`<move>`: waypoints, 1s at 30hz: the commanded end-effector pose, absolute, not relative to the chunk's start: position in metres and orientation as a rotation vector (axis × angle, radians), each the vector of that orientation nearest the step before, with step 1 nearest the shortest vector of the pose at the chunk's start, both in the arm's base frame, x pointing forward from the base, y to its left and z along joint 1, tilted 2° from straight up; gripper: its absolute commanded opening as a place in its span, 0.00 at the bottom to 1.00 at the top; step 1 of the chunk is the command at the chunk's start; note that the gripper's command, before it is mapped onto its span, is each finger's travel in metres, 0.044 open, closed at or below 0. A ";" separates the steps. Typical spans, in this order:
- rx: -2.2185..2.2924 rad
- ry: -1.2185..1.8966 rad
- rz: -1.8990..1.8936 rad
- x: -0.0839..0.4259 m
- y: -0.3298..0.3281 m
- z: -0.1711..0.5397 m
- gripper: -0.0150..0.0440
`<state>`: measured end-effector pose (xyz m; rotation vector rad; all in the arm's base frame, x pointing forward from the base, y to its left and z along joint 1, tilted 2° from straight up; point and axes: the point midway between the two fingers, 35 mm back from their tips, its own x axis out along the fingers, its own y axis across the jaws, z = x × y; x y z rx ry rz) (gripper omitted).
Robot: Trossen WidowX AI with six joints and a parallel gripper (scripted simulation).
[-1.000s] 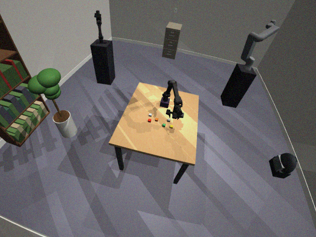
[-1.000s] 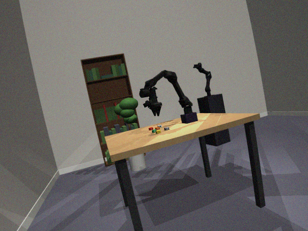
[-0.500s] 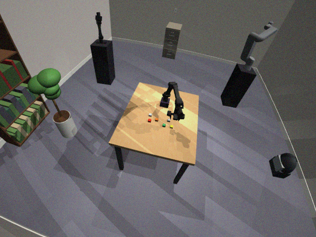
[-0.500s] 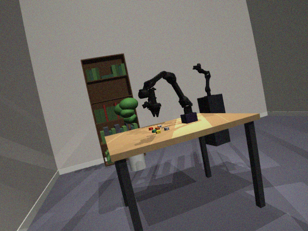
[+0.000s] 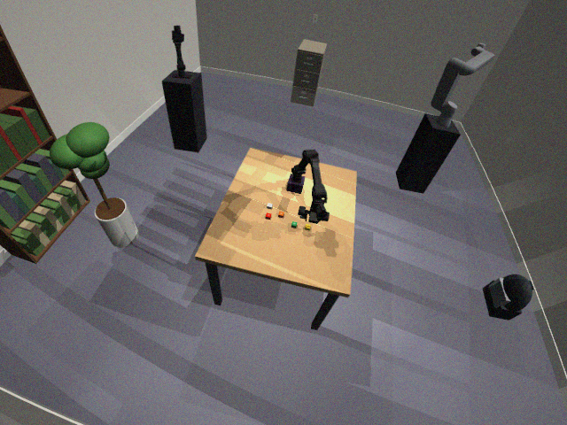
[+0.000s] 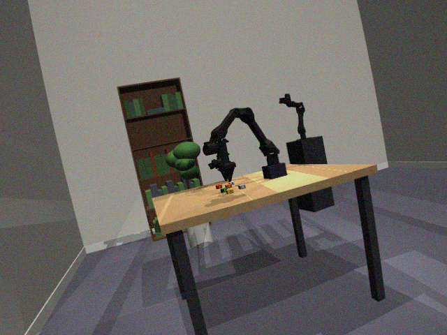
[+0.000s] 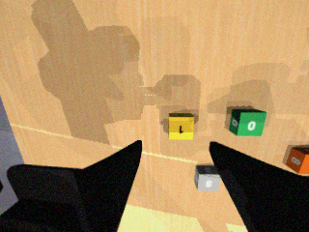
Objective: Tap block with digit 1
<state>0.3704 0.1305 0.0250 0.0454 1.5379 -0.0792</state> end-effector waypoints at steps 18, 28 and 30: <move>0.043 1.553 -0.083 0.367 0.129 0.002 0.29; 0.043 1.553 -0.083 0.367 0.128 -0.014 0.29; 0.043 1.553 -0.083 0.367 0.128 -0.017 0.29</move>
